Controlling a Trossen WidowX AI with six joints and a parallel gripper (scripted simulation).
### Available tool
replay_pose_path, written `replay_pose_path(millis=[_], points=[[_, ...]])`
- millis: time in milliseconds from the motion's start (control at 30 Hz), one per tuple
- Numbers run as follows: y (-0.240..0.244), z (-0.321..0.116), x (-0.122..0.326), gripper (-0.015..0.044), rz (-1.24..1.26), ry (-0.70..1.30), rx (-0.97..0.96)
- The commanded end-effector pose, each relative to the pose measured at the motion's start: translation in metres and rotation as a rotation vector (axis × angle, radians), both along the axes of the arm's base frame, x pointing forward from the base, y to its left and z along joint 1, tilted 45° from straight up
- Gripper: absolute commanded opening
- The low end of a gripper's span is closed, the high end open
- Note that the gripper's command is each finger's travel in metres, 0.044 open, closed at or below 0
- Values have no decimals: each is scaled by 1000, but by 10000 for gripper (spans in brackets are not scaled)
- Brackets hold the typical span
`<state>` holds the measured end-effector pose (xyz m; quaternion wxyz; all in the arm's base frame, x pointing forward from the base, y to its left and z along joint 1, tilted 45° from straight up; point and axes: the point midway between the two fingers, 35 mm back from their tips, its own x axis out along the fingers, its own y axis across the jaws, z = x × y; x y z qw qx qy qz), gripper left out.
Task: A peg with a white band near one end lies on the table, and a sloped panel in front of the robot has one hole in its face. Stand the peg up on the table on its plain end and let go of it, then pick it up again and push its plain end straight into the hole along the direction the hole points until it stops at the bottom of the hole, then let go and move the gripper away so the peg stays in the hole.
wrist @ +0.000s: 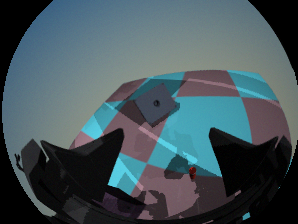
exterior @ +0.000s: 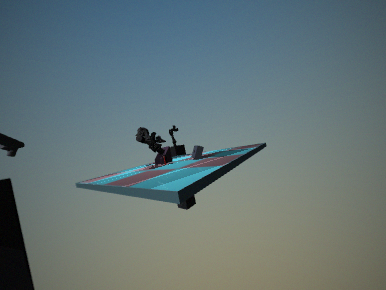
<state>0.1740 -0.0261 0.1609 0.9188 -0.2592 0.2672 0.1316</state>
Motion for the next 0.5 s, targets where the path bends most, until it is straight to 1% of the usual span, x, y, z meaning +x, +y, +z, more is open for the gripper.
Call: replay_pose_path(millis=[0, 233, 467], points=[[-4, -10, 0, 440, -57, 127, 48], [-10, -27, -3, 440, -157, 339, 80], [-16, -40, -7, 440, -265, 537, 47]])
